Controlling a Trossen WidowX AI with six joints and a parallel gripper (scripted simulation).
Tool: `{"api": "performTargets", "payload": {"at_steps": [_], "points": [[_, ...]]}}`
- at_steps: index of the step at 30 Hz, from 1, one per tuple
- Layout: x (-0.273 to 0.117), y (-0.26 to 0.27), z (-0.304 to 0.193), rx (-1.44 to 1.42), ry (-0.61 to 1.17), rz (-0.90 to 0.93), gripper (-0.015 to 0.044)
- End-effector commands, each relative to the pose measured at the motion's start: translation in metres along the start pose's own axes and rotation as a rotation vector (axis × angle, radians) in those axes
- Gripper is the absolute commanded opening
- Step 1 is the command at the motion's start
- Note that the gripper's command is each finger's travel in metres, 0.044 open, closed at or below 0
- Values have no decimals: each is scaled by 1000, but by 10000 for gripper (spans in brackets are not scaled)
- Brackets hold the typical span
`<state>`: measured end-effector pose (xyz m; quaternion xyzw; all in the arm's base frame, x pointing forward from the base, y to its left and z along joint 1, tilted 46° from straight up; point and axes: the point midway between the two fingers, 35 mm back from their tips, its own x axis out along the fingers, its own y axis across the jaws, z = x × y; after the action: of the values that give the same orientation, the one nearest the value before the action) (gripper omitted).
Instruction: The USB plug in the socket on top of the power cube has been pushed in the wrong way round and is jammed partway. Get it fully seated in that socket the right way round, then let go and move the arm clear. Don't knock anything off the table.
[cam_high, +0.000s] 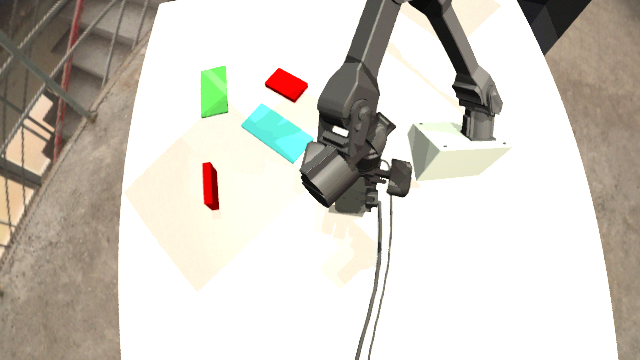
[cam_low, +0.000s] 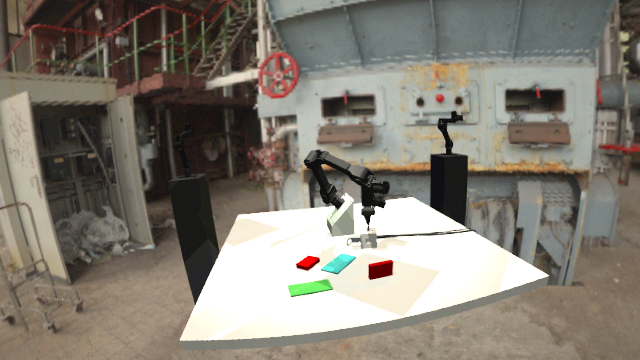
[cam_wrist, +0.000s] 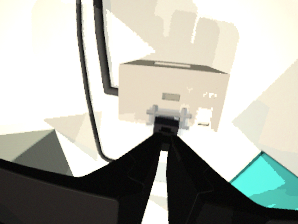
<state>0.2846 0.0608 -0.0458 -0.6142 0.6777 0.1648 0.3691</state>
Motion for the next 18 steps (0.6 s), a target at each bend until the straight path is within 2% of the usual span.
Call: {"api": "performTargets", "payload": {"at_steps": [1, 18], "points": [[0, 0, 0, 1, 0, 0, 0], [-6, 0, 0, 0, 0, 0, 0]]}}
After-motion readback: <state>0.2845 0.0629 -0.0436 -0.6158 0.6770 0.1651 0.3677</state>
